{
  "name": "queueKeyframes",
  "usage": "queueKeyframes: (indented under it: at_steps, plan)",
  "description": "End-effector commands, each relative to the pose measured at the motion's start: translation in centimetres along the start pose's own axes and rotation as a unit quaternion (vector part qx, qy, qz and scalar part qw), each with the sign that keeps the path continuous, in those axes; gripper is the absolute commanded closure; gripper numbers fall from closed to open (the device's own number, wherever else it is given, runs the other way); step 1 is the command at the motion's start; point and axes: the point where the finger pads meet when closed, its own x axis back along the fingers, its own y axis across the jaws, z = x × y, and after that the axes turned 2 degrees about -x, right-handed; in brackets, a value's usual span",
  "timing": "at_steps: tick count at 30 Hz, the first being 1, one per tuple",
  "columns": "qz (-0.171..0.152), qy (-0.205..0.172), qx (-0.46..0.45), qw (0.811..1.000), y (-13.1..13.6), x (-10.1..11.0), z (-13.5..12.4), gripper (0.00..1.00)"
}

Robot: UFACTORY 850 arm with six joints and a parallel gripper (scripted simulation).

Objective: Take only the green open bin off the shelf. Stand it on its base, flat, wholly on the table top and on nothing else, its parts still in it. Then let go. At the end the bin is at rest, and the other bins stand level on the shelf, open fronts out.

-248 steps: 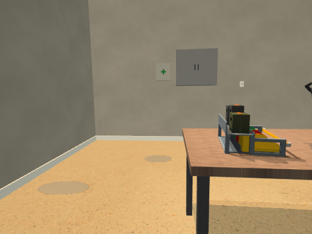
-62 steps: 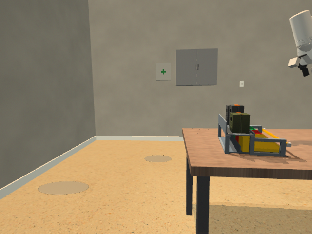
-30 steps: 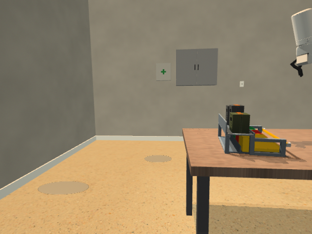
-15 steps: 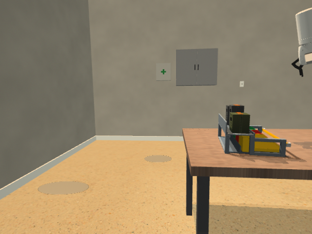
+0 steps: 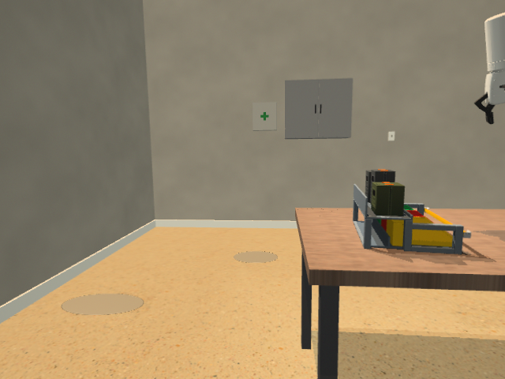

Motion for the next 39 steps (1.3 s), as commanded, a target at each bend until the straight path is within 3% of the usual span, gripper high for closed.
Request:
queueKeyframes:
  at_steps: [1, 7, 19, 24, 36, 39]
  plan:
    - [-0.001, 0.0, 0.001, 1.0, 0.02, 0.07, -0.02, 0.0]
    - [-0.023, -0.003, 0.128, 0.991, -0.1, 0.05, -0.03, 0.0]
    - [-0.023, -0.003, 0.128, 0.991, -0.1, 0.05, -0.03, 0.0]
    - [-0.045, -0.005, 0.253, 0.966, -0.16, 0.04, -0.04, 0.0]
    - [-0.045, -0.005, 0.253, 0.966, -0.16, 0.04, -0.04, 0.0]
    - [-0.058, -0.006, 0.327, 0.943, -0.18, 0.03, -0.04, 0.0]
